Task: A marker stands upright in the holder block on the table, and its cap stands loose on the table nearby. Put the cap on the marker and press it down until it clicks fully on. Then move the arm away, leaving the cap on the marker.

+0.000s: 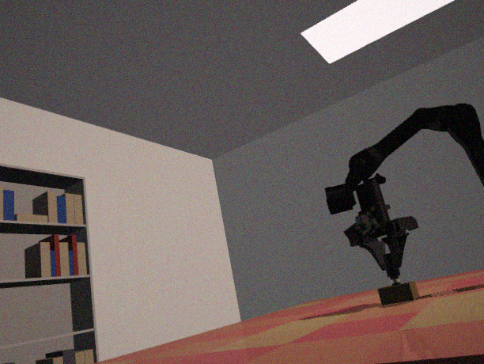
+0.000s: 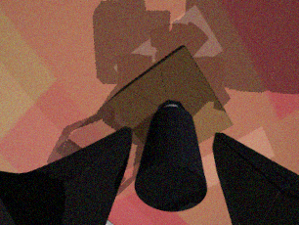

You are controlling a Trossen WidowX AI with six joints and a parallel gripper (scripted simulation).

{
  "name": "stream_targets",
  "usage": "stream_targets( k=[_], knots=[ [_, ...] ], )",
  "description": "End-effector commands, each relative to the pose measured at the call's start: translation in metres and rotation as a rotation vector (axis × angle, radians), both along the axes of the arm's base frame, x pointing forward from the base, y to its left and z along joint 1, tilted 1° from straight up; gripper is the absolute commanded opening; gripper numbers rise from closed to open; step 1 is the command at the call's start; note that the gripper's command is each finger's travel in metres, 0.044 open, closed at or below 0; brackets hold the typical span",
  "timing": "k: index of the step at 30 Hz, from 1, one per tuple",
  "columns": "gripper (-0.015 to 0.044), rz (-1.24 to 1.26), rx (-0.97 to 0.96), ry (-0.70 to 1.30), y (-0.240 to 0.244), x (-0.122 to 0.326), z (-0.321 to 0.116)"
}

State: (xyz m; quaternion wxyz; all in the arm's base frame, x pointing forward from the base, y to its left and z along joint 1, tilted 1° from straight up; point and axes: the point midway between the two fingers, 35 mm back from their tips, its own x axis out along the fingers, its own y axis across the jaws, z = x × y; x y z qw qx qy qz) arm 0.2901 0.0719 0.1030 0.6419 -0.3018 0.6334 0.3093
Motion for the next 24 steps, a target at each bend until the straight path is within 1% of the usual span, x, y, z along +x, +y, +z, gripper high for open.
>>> stream_targets(
  k=[1, 5, 8, 12, 14, 18, 20, 24],
  knots=[
    [0.0341, 0.000, 0.000, 0.000, 0.000, 0.000, 0.000],
    [0.0440, 0.000, 0.000, 0.000, 0.000, 0.000, 0.000],
    [0.0440, 0.000, 0.000, 0.000, 0.000, 0.001, 0.008],
    [0.0440, 0.000, 0.000, 0.000, 0.000, 0.002, 0.057],
    [0.0440, 0.000, 0.000, 0.000, -0.001, 0.000, 0.073],
    [0.0440, 0.000, 0.000, 0.000, -0.001, 0.000, 0.075],
    [0.0387, -0.059, 0.000, 0.001, -0.001, -0.001, 0.074],
    [0.0282, -0.415, 0.003, 0.006, -0.002, -0.002, 0.070]
  ],
)
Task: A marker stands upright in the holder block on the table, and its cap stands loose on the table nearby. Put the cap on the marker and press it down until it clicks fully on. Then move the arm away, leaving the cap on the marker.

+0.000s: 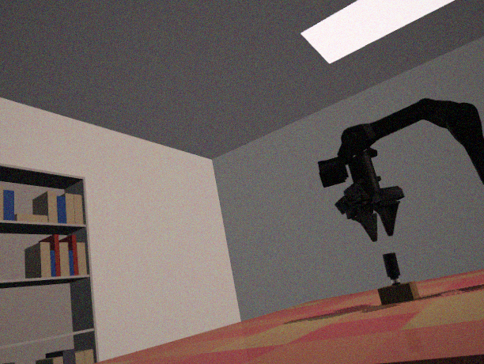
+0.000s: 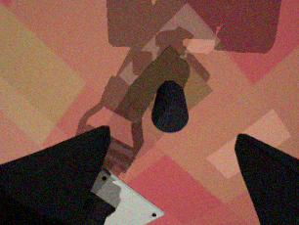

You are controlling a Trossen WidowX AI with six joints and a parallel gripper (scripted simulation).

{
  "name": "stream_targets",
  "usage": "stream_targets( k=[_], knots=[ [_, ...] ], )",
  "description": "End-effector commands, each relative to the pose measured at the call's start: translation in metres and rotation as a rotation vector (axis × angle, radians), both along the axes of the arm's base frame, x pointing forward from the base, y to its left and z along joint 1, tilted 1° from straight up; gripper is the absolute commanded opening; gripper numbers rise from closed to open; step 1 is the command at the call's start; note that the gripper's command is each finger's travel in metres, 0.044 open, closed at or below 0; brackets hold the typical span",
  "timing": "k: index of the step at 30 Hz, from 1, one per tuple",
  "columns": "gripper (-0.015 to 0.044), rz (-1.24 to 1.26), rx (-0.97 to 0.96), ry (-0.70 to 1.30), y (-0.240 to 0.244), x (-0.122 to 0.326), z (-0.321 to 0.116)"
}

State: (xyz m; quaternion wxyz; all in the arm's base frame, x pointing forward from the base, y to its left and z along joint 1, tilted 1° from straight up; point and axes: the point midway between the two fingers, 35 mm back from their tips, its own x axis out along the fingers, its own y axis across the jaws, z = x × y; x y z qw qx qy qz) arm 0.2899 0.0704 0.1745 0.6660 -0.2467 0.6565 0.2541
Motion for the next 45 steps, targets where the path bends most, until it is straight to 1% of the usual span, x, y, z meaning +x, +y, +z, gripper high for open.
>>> stream_targets(
  k=[1, 4, 6, 11, 24, 45],
  knots=[
    [0.0256, -0.339, 0.004, 0.007, -0.001, -0.002, -0.002],
    [0.0177, -0.621, 0.006, 0.012, -0.002, -0.003, -0.005],
    [0.0125, -0.739, 0.007, 0.013, -0.002, -0.004, -0.006],
    [0.0000, -0.754, 0.007, 0.014, -0.002, -0.004, -0.007],
    [0.0000, -0.754, 0.007, 0.014, -0.002, -0.004, -0.008],
    [0.0000, -0.754, 0.008, 0.014, -0.001, -0.003, -0.036]
  ],
)
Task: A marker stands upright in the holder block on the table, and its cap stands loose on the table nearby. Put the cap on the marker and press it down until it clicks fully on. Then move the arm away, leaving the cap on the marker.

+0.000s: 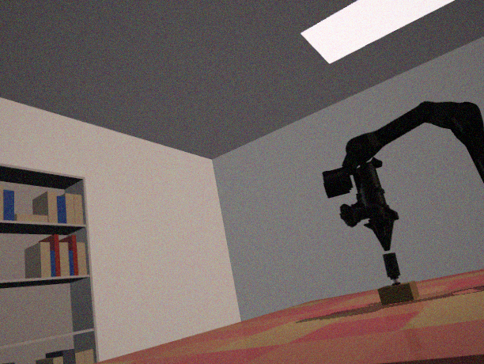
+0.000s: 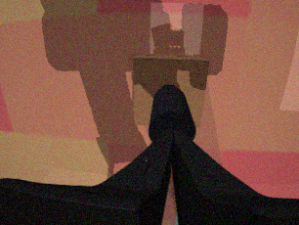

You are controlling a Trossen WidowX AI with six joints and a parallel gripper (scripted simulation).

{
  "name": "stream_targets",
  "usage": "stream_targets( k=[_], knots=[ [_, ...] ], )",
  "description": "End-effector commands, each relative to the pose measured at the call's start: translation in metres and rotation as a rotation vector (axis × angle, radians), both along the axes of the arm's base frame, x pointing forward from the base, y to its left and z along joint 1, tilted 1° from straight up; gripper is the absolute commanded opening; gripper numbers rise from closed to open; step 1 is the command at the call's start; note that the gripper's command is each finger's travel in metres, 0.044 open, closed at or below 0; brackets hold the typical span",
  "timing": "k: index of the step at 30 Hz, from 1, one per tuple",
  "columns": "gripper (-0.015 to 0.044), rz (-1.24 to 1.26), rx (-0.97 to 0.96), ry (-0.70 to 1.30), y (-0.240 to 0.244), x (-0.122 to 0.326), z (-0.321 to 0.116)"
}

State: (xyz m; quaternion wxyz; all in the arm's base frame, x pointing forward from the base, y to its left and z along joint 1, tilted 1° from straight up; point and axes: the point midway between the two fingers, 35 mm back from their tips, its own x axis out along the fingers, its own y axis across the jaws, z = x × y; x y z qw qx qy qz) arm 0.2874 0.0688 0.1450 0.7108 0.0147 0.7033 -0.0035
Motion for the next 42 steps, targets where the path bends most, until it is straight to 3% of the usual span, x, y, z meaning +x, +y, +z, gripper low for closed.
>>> stream_targets(
  k=[1, 18, 26, 31, 42],
  knots=[
    [0.0000, -0.004, 0.001, 0.004, 0.000, -0.001, -0.007],
    [0.0000, 0.000, 0.002, -0.009, 0.001, 0.002, -0.010],
    [0.0000, -0.002, 0.009, -0.038, -0.001, 0.001, 0.070],
    [0.0000, -0.002, 0.010, -0.040, -0.001, 0.000, 0.077],
    [0.0289, -0.002, 0.010, -0.040, -0.001, 0.000, 0.077]
  ],
)
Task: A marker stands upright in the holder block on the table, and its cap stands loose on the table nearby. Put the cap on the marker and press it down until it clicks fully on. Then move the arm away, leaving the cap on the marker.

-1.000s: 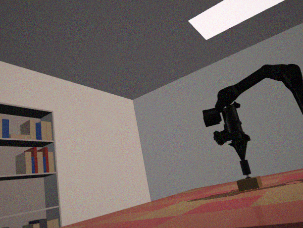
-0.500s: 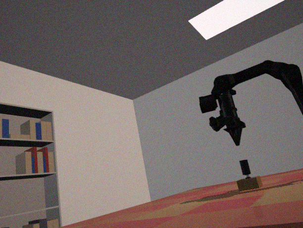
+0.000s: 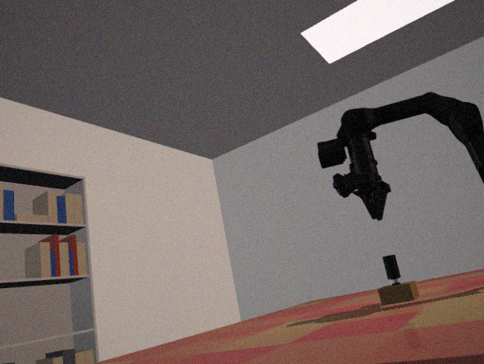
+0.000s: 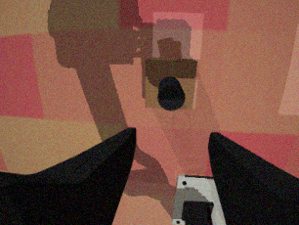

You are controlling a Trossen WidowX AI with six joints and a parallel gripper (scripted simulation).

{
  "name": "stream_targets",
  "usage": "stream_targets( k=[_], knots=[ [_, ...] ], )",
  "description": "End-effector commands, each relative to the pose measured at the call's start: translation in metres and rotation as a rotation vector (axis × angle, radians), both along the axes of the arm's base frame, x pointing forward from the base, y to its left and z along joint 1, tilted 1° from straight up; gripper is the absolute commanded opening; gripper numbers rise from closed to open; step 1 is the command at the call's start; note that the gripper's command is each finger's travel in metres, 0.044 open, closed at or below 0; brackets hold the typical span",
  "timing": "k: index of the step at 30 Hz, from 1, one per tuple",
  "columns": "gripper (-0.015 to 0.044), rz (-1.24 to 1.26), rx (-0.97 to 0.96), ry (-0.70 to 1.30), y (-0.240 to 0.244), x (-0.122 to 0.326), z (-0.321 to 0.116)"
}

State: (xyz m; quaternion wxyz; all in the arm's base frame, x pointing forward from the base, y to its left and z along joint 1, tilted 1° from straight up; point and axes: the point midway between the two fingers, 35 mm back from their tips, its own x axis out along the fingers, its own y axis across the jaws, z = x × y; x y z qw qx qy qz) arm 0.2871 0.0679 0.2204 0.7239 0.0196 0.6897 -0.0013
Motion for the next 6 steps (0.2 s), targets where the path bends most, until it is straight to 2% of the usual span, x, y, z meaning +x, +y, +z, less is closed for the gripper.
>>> stream_targets(
  k=[1, 6],
  knots=[
    [0.0315, 0.002, 0.000, -0.002, -0.0001, 0.0001, 0.0017],
    [0.0440, 0.002, 0.000, -0.002, -0.0001, 0.0001, 0.0017]
  ],
)
